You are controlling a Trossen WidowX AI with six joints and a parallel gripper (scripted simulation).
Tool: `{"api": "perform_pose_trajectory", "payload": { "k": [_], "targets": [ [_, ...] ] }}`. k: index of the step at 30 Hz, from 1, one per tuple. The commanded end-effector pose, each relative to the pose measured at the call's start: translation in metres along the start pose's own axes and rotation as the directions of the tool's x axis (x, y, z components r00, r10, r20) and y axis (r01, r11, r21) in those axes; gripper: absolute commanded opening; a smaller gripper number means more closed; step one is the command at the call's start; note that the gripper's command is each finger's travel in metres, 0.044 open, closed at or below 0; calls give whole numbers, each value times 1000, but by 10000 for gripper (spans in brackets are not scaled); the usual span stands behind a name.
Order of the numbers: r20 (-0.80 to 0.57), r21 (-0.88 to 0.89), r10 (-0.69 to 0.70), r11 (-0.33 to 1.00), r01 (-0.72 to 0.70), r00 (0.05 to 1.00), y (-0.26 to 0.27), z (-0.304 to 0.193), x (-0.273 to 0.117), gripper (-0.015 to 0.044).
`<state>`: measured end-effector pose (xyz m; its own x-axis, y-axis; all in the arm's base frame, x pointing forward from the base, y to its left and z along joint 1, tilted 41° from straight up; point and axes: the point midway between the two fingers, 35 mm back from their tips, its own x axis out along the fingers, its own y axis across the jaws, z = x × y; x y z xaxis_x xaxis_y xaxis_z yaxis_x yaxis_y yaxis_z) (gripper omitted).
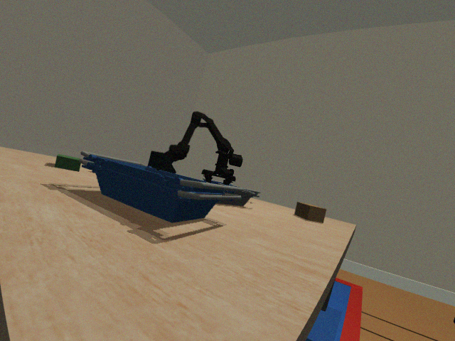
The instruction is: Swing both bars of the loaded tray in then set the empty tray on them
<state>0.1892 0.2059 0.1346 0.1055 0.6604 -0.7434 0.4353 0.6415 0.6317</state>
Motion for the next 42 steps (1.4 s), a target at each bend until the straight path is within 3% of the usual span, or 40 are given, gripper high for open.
{"api": "perform_pose_trajectory", "payload": {
  "k": [1, 16, 42],
  "targets": [
    [5, 5, -1, 1000, 1, 1000, -1, 0, 3, 440],
    [5, 5, -1, 1000, 1, 1000, -1, 0, 3, 235],
    [5, 5, -1, 1000, 1, 1000, -1, 0, 3, 61]
  ]
}}
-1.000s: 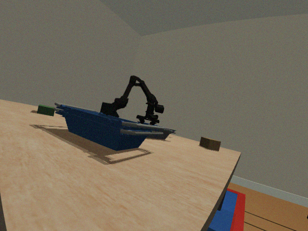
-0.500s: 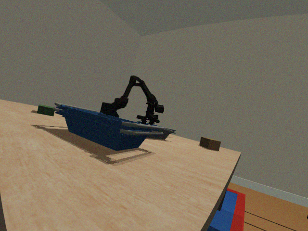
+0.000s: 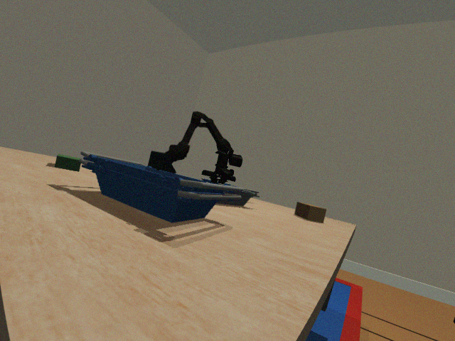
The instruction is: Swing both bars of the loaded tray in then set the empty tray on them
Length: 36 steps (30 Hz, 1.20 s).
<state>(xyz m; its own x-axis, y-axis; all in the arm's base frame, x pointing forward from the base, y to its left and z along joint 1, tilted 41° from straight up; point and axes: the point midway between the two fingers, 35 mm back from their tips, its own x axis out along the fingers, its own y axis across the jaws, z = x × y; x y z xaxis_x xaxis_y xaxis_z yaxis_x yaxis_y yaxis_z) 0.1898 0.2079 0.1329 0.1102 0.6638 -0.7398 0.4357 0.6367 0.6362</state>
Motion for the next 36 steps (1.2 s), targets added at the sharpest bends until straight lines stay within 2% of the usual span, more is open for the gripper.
{"api": "perform_pose_trajectory", "payload": {
  "k": [1, 9, 22, 31, 36],
  "targets": [
    [2, 4, -8, 1000, 8, 1000, -2, 0, 0, 55],
    [3, 3, -10, 1000, 10, 1000, -1, 2, -8, 1],
    [5, 3, -12, 1000, 12, 1000, -1, 1, -76, 0],
    [5, 3, -12, 1000, 12, 1000, 0, 1, -81, 0],
    [6, 2, -16, 1000, 16, 1000, 6, 3, -96, 0]
  ]
}}
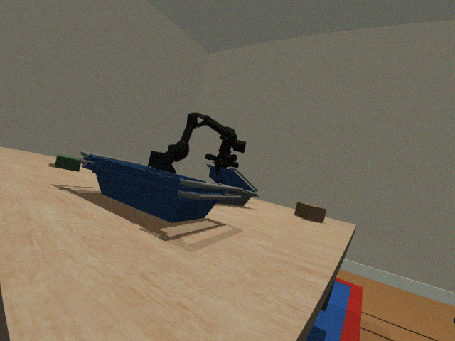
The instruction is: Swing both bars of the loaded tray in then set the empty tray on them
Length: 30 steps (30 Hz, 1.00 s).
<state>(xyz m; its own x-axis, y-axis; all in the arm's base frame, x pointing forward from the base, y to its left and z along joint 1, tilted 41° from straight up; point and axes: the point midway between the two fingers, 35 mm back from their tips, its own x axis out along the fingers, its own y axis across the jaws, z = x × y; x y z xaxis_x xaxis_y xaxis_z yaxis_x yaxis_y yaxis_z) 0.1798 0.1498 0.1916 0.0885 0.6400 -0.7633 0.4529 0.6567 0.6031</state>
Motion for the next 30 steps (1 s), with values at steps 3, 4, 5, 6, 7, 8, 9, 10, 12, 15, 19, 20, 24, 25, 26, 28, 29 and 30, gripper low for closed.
{"api": "perform_pose_trajectory", "payload": {
  "k": [3, 4, 5, 6, 7, 8, 9, 10, 12, 15, 19, 20, 24, 25, 26, 28, 29, 30],
  "targets": [
    [11, -13, 21, 1000, -21, 1000, 13, 4, -26, 0],
    [11, -13, 20, 1000, -20, 1000, 14, 4, -30, 0],
    [12, -13, 20, 1000, -20, 1000, 15, 4, -34, 0],
    [12, -13, 20, 1000, -19, 1000, 16, 5, -38, 0],
    [12, -13, 19, 1000, -19, 1000, 17, 5, -42, 0],
    [12, -13, 19, 1000, -19, 1000, 18, 5, -46, 0],
    [12, -13, 19, 1000, -19, 1000, 19, 5, -50, 0],
    [11, -13, 19, 1000, -19, 1000, 20, 5, -54, 0],
    [11, -13, 19, 1000, -19, 1000, 22, 5, -62, 0],
    [11, -12, 21, 1000, -21, 1000, 25, 5, -74, 0],
    [10, -11, 24, 1000, -24, 1000, 28, 4, -89, 0],
    [10, -11, 25, 1000, -24, 1000, 28, 4, -91, 0],
    [10, -11, 25, 1000, -25, 1000, 29, 4, -92, 0],
    [10, -11, 25, 1000, -25, 1000, 29, 4, -92, 0],
    [10, -11, 25, 1000, -25, 1000, 29, 4, -92, 0],
    [10, -11, 25, 1000, -25, 1000, 29, 4, -92, 0],
    [10, -11, 25, 1000, -25, 1000, 29, 4, -92, 0],
    [10, -11, 25, 1000, -25, 1000, 29, 4, -92, 0]
  ]
}}
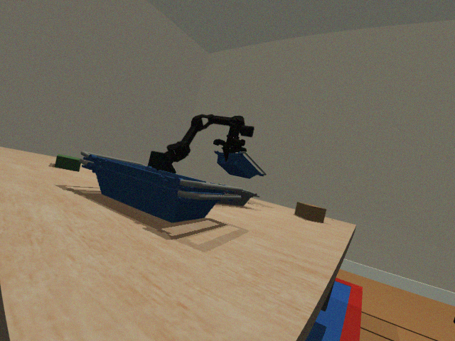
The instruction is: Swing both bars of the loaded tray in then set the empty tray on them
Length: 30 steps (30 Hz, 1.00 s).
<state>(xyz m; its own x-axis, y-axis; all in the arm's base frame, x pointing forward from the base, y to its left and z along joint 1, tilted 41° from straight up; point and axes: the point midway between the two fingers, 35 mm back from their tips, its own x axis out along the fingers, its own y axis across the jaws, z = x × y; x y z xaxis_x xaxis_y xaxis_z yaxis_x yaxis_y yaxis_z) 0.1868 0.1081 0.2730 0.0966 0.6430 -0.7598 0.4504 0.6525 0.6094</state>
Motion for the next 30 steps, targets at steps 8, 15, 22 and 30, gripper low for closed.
{"api": "perform_pose_trajectory", "payload": {
  "k": [8, 15, 22, 30],
  "targets": [
    [5, -9, 17, 1000, -17, 1000, 4, 0, -4, 0],
    [5, -9, 17, 1000, -17, 1000, 4, 0, -4, 0],
    [10, 51, 10, 999, -11, 1000, 2, 13, -3, 0],
    [19, 188, -3, 982, 0, 1000, -4, 42, -2, 0]
  ]
}}
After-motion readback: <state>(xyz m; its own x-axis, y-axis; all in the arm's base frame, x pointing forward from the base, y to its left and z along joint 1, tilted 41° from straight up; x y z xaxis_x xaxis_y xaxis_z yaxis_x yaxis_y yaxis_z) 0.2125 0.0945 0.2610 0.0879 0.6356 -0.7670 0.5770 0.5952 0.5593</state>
